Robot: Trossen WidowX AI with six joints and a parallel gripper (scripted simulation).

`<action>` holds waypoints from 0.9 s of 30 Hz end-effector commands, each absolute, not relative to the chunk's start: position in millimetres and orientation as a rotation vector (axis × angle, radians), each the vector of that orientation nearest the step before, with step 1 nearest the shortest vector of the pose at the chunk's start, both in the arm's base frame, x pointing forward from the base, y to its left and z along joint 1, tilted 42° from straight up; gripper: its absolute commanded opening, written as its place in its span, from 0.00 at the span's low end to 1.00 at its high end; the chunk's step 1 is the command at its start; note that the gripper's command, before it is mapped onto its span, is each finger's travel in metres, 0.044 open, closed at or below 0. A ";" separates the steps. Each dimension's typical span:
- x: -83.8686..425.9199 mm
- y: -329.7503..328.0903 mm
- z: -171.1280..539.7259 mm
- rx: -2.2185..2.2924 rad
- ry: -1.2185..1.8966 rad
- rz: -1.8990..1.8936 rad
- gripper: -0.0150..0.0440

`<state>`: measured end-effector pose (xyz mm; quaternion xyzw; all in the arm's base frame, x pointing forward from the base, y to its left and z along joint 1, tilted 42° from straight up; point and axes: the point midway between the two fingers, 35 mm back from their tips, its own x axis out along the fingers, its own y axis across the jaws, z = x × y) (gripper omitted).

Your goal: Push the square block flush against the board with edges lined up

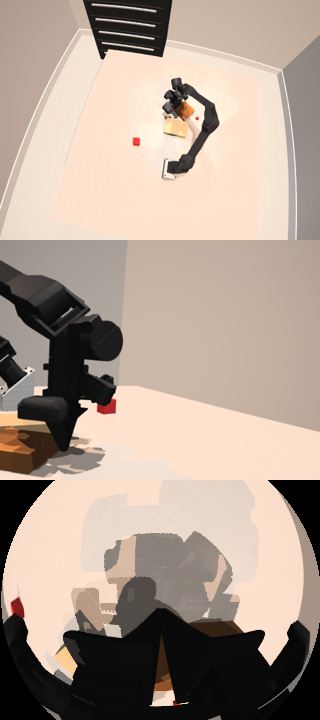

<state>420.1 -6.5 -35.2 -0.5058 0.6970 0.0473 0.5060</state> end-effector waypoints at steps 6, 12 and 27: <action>416.1 -12.6 -29.8 -1.223 1.683 0.110 0.25; 413.7 -15.1 -27.7 -1.223 1.683 0.110 0.25; 408.0 -21.4 -22.3 -1.223 1.683 0.110 0.25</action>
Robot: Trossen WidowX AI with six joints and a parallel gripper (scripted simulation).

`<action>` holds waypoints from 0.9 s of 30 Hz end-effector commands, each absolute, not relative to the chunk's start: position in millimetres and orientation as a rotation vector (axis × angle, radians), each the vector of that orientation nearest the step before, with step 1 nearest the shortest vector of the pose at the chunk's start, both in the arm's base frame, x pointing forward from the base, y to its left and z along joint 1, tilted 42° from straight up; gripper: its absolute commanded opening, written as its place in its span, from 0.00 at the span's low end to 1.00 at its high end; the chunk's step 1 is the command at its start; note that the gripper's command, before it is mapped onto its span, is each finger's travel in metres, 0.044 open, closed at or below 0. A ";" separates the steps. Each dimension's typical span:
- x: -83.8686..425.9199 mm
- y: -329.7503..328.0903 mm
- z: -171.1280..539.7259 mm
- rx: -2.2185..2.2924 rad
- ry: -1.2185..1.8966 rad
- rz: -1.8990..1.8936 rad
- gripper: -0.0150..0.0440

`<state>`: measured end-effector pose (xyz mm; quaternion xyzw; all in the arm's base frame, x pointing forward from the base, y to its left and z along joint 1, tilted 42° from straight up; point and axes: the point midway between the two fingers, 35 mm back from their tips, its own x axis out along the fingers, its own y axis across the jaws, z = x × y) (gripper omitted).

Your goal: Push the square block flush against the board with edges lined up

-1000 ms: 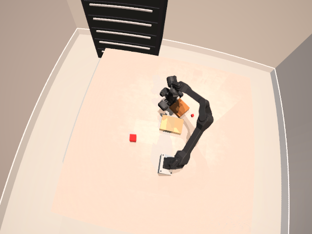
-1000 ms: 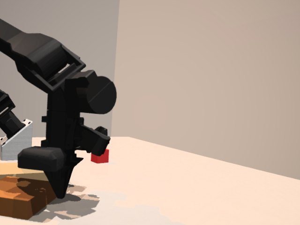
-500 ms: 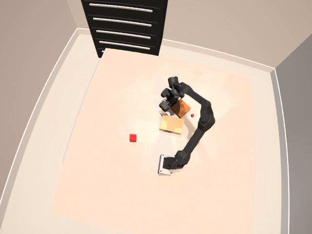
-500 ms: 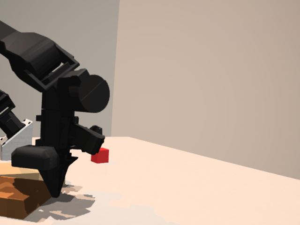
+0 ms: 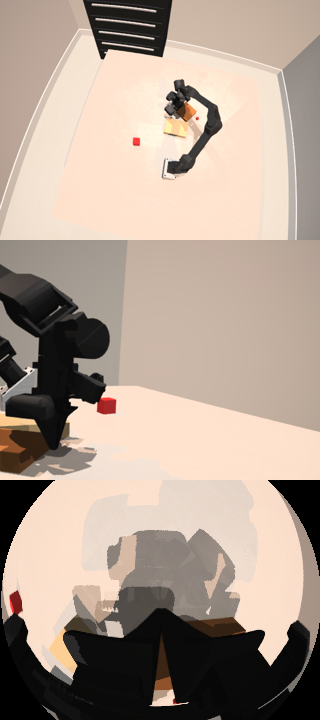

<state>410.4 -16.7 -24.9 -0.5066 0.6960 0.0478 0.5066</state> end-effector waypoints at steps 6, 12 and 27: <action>405.7 -24.0 -20.1 -1.223 1.683 0.110 0.25; 403.4 -26.6 -17.8 -1.223 1.684 0.110 0.25; 397.9 -33.2 -12.2 -1.223 1.684 0.111 0.25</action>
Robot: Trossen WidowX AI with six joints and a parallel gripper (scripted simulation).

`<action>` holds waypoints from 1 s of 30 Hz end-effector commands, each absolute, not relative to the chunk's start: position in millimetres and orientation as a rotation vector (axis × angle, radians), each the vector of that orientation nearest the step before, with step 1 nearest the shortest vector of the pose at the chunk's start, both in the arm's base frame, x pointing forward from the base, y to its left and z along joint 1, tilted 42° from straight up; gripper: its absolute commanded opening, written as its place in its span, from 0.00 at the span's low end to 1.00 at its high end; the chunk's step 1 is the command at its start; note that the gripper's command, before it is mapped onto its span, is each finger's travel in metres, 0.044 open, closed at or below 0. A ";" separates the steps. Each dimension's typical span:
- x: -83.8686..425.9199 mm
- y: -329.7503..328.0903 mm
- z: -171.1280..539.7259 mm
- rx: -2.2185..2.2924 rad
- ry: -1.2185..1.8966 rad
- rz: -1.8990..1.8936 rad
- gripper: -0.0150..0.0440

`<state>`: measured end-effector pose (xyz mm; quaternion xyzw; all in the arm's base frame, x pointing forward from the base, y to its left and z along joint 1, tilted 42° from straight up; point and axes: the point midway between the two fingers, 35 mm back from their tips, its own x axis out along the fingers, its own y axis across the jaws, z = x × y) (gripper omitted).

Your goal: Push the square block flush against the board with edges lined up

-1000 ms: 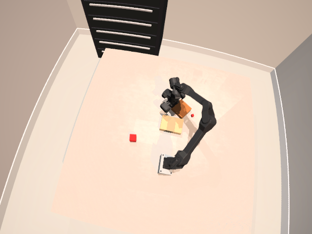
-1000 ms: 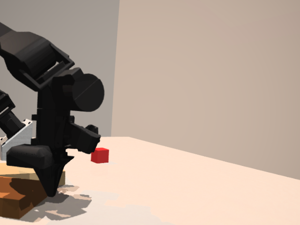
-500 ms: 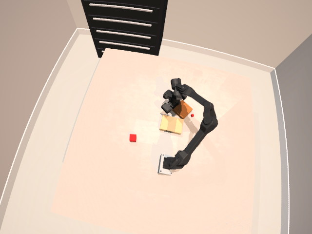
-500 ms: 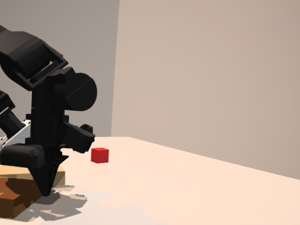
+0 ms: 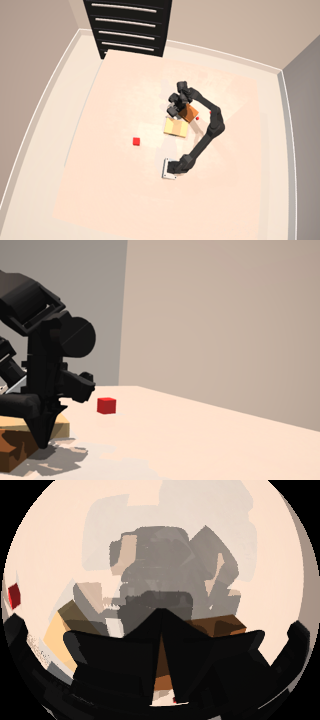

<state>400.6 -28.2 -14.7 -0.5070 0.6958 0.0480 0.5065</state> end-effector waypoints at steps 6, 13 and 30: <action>395.7 -35.9 -10.0 -1.223 1.684 0.111 0.25; 393.2 -39.0 -7.3 -1.223 1.684 0.111 0.25; 387.2 -46.8 -0.8 -1.224 1.685 0.111 0.25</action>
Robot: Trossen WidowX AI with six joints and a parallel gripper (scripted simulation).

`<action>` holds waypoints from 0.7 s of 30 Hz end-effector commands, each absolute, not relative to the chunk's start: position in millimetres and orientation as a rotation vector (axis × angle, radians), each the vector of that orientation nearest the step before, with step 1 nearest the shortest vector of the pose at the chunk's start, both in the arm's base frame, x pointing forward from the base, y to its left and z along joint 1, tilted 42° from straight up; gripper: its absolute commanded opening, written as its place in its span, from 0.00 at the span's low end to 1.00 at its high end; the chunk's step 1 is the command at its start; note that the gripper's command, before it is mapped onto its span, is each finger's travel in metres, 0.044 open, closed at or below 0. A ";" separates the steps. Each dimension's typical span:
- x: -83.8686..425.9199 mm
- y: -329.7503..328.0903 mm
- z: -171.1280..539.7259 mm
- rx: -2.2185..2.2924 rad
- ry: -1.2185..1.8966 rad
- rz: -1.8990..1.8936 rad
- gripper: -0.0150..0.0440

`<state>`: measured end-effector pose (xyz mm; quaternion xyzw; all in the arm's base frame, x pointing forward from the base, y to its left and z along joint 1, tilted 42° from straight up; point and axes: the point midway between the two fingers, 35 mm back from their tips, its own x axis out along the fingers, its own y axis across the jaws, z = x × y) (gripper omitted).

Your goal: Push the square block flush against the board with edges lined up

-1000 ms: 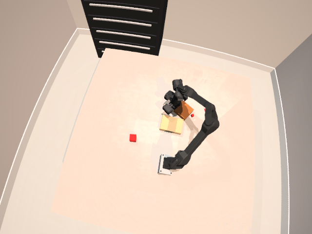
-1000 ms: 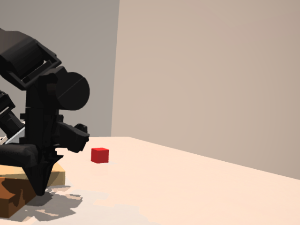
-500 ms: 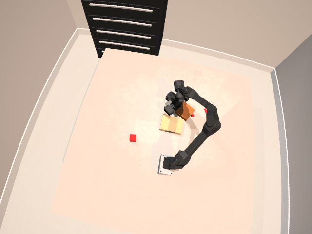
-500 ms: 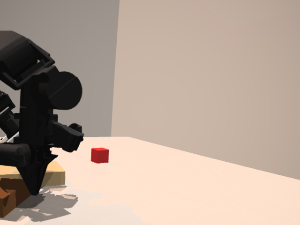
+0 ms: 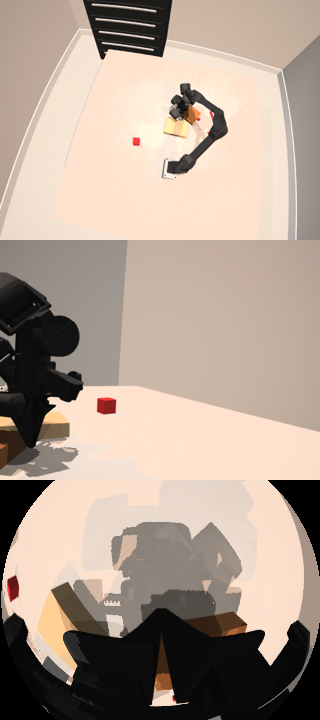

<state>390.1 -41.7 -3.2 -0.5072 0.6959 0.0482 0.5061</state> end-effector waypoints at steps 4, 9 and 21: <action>385.8 -48.6 0.8 -1.224 1.685 0.111 0.25; 384.1 -50.9 2.7 -1.224 1.685 0.111 0.25; 380.1 -56.4 7.4 -1.224 1.685 0.111 0.25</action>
